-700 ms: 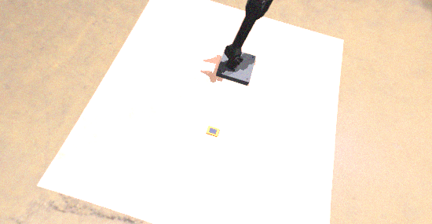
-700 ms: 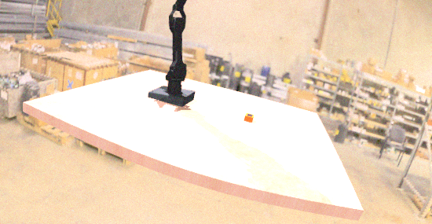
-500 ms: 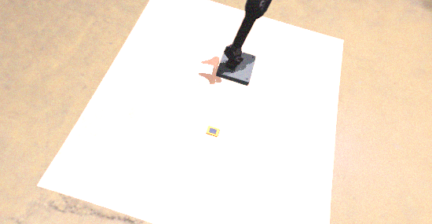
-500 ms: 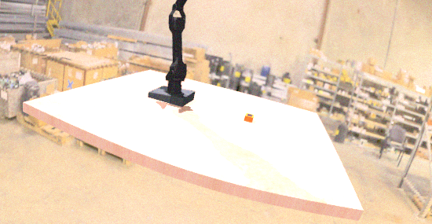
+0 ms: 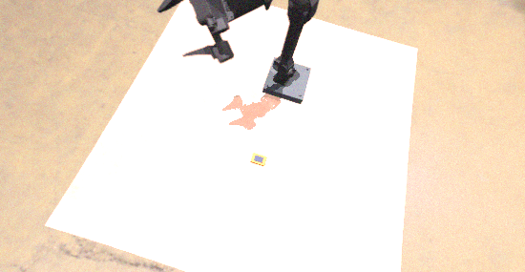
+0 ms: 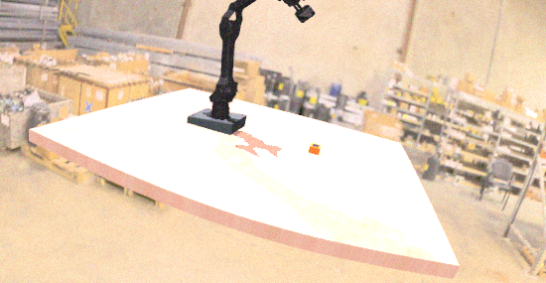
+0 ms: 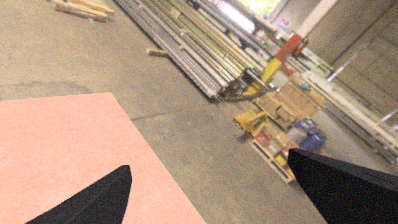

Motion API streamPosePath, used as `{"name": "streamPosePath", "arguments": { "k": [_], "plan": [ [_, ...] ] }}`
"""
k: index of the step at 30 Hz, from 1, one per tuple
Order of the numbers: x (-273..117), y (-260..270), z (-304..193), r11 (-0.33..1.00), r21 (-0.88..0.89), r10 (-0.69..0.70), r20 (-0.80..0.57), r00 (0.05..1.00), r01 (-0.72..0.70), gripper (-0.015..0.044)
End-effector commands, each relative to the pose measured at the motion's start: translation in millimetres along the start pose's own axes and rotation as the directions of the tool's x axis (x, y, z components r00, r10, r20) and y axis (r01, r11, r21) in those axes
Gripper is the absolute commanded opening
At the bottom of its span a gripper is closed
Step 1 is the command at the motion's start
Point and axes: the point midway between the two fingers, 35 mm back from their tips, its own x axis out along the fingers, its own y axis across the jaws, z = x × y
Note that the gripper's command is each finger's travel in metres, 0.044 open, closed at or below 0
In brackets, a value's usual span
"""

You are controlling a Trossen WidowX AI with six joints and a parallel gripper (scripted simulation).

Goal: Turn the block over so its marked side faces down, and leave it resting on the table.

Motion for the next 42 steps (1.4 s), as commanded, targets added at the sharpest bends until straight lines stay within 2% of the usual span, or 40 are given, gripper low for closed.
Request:
{"name": "streamPosePath", "arguments": {
  "k": [1, 6, 11, 20, 25, 33, 38, 42],
  "plan": [
    [25, 54, -2, 0.991, -0.023, 0.131, -0.044, 0.990, -0.132, 0.0440],
    [41, 105, -6, 0.968, -0.035, 0.243, -0.087, 0.966, -0.247, 0.0440],
    [57, 180, -24, 0.913, -0.068, 0.385, -0.186, 0.904, -0.403, 0.0440],
    [64, 255, -54, 0.832, -0.090, 0.497, -0.316, 0.808, -0.547, 0.0440],
    [60, 331, -97, 0.740, -0.031, 0.578, -0.482, 0.659, -0.672, 0.0440],
    [29, 429, -182, 0.635, 0.103, 0.565, -0.738, 0.369, -0.766, 0.0440],
    [27, 437, -191, 0.630, 0.114, 0.556, -0.756, 0.344, -0.768, 0.0440],
    [41, 456, -213, 0.630, 0.114, 0.556, -0.756, 0.345, -0.768, 0.0440]
  ]
}}
